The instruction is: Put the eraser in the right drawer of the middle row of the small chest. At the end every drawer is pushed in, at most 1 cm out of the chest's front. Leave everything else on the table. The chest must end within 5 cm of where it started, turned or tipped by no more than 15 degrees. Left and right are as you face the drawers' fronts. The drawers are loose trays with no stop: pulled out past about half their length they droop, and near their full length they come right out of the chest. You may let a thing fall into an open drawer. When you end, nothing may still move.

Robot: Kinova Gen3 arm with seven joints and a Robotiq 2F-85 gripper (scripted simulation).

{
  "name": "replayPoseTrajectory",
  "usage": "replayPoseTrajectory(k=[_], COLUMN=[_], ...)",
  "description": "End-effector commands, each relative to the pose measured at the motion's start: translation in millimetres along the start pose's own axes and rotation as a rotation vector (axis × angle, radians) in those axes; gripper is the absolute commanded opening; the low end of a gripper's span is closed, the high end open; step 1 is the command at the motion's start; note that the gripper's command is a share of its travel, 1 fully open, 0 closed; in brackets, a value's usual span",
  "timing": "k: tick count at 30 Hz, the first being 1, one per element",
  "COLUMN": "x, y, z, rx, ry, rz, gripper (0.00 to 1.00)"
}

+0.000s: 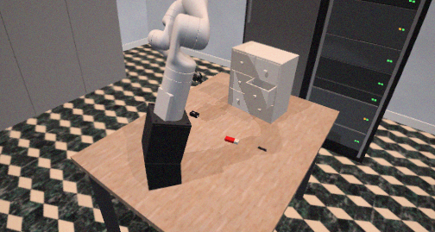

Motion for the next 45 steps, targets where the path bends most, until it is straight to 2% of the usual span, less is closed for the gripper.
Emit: replayPoseTrajectory(k=[1, 12, 14, 28, 31, 45], x=[-12.0, -24.5, -24.5, -39.0, -39.8, -50.1], y=[3.7, 17.0, 17.0, 30.9, 31.6, 40.3], z=[3.1, 5.8, 5.8, 9.0, 9.1, 11.4], rx=[0.0, 0.033, 0.033, 0.07, 0.073, 0.101], ry=[-0.022, -0.022, -0.022, -0.021, -0.021, -0.021], rz=[0.014, 0.148, 0.148, 0.309, 0.318, 0.437], gripper=[0.33, 0.33, 0.33, 0.33, 0.33, 0.33])
Point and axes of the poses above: the point where the finger pads meet when closed, its own y axis back along the fingers, its own z axis across the jaws, x = y × z, the point moved 9 cm from there along y, back along the fingers, and after that the axes turned 14 degrees about -y, right-handed, at the moved point
